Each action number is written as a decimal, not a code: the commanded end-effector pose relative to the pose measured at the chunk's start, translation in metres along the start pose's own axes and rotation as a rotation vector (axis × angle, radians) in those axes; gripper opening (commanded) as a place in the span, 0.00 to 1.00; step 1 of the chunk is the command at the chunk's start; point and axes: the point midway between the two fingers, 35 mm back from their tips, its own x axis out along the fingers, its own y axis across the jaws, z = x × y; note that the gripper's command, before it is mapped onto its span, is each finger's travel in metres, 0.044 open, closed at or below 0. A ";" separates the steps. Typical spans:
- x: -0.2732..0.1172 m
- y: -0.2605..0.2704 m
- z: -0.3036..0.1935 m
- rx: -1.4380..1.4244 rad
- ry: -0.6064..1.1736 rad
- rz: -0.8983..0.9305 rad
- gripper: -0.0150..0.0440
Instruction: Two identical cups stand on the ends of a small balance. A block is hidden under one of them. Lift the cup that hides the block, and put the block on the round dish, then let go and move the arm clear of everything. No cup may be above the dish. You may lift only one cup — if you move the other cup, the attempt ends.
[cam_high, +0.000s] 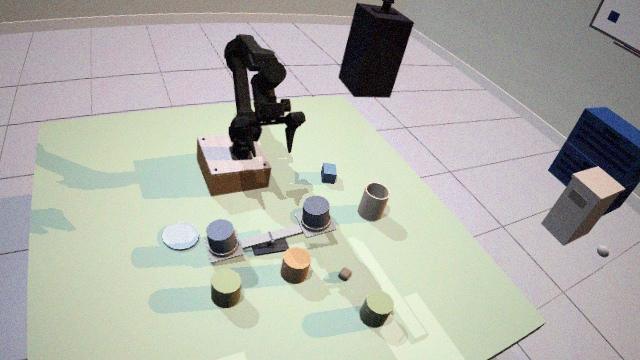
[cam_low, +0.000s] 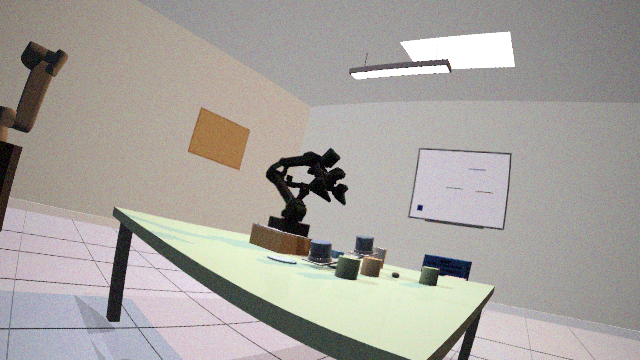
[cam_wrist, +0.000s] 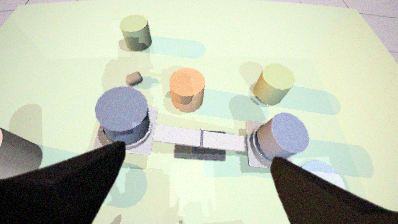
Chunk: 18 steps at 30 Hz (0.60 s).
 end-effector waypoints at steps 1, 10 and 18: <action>0.002 -0.005 -0.011 -0.058 0.021 -0.035 1.00; 0.007 -0.009 -0.006 -0.163 0.079 -0.055 1.00; 0.022 -0.021 0.005 -0.397 0.209 -0.068 1.00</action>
